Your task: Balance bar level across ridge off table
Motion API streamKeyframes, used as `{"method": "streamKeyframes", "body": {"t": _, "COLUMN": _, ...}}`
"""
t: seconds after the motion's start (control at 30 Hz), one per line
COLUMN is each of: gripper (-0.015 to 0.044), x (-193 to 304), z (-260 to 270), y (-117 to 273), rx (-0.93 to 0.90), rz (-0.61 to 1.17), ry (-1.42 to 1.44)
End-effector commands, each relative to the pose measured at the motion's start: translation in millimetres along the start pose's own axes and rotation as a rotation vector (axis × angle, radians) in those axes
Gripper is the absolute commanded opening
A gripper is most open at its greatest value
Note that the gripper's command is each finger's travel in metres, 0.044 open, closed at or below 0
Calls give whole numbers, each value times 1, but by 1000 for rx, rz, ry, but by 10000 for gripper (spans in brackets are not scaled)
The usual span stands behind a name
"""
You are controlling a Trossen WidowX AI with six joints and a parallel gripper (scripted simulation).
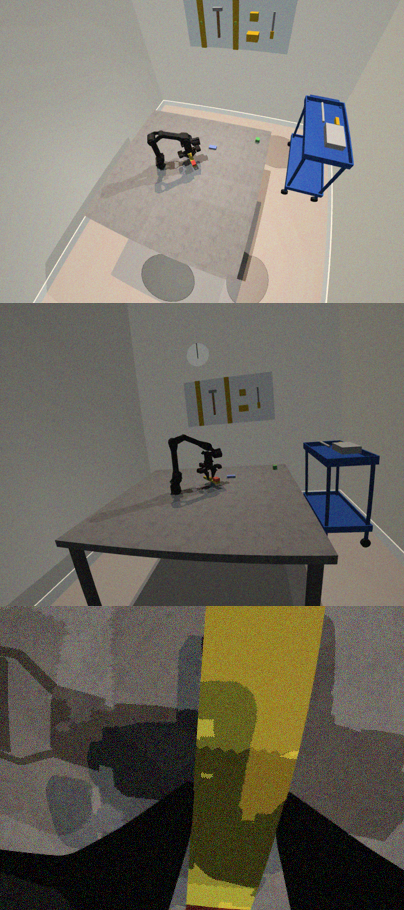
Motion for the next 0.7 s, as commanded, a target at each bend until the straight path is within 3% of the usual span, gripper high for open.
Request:
{"method": "streamKeyframes", "body": {"t": 0.0, "gripper": 0, "x": 0, "z": 0, "y": 0, "rx": 0, "rz": 0, "ry": 0}}
{"method": "streamKeyframes", "body": {"t": 0.23, "gripper": 167, "x": 0, "z": 0, "y": 0, "rx": 0, "rz": 0, "ry": 0}}
{"method": "streamKeyframes", "body": {"t": 0.67, "gripper": 167, "x": 0, "z": 0, "y": 0, "rx": 0, "rz": 0, "ry": 0}}
Point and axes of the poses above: the point midway between the two fingers, 35 mm back from their tips, its own y axis back along the fingers, its own z axis across the jaws, x = y × z, the point moved 3 cm from there along y, back along the fingers, and after that the axes turned 8 degrees about -y, right-handed, at the moved point
